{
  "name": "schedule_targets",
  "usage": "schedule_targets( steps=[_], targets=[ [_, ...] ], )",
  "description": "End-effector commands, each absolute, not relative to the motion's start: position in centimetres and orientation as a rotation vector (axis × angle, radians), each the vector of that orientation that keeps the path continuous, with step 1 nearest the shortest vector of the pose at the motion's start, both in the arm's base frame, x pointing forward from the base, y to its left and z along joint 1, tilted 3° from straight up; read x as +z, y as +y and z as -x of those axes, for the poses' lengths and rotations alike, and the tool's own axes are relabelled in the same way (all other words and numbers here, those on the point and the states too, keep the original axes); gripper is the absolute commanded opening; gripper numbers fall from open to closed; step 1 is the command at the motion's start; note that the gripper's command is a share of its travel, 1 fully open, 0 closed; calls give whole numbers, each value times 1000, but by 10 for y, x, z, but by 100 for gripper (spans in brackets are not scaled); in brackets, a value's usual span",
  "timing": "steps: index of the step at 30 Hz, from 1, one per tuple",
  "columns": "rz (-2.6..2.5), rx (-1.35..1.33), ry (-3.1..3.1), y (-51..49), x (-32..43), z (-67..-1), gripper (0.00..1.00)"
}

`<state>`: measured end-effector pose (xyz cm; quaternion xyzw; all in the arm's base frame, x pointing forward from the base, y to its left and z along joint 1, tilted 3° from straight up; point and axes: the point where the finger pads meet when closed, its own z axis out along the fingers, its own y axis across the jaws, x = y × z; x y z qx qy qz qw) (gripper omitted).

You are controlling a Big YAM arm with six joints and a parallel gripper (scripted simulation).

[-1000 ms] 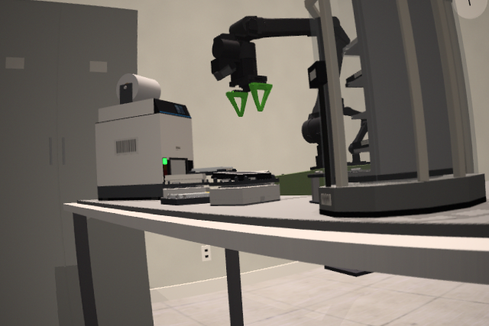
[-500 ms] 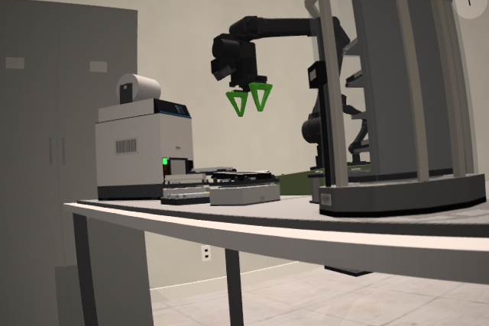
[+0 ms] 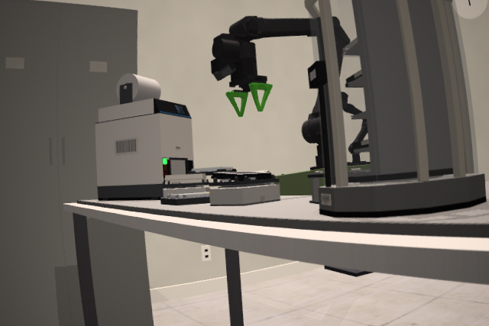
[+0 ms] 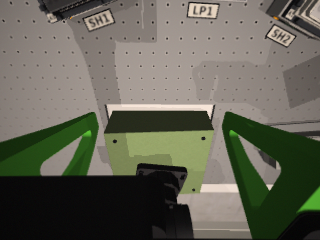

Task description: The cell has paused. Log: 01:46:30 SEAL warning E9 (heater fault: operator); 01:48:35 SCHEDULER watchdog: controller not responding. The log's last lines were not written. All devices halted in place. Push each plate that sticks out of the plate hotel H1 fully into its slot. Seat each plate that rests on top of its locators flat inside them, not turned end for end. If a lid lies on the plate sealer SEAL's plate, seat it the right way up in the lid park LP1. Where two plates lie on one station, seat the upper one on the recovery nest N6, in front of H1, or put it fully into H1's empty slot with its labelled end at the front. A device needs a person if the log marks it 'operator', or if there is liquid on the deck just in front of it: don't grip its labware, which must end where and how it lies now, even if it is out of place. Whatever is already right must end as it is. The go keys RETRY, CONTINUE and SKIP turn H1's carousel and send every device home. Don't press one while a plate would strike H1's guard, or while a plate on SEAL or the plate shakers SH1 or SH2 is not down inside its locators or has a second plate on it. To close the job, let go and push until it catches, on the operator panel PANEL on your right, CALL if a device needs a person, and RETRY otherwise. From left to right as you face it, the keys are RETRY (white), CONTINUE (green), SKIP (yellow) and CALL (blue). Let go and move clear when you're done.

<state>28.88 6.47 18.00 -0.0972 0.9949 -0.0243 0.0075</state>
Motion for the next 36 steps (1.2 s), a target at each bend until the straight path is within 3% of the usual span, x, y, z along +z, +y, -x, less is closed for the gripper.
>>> schedule_targets(
  steps=[1, 33, 36],
  targets=[
    [283, -63, 3058, 71, 205, -306, 100],
    [283, -63, 3058, 71, 205, -306, 100],
    [104, -63, 3073, 56, 203, -313, 100]
  ],
)
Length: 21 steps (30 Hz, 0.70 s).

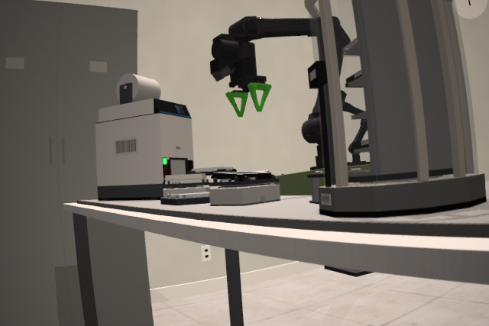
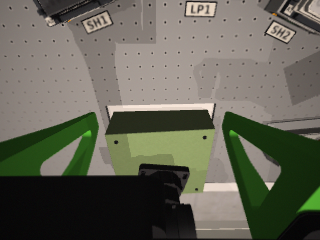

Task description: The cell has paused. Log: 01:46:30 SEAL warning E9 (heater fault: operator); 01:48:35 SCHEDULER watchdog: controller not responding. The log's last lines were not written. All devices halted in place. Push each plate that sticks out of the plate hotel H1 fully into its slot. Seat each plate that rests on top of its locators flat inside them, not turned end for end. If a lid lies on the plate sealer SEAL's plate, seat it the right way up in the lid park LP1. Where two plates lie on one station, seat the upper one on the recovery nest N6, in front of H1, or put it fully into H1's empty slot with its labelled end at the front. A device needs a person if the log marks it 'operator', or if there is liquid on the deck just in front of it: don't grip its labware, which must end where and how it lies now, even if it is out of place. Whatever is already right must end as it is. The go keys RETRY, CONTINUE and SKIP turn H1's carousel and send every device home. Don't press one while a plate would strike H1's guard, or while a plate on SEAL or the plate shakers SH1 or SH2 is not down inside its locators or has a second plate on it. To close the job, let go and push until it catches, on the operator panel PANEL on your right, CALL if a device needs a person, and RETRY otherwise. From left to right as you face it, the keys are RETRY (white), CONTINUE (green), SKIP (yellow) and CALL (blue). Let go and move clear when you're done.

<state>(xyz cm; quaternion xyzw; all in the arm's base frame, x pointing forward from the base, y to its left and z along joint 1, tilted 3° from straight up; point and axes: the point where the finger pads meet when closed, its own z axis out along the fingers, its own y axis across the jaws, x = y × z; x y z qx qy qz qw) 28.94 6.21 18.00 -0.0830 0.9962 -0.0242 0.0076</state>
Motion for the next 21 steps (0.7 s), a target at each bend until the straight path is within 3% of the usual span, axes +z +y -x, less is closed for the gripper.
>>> schedule_targets(
  steps=[1, 12, 21],
  targets=[
    [52, -61, 3072, 53, 203, -314, 100],
    [-405, -47, 3024, 24, 205, -329, 100],
    [-371, -54, 3028, -6, 206, -340, 100]
  ],
)
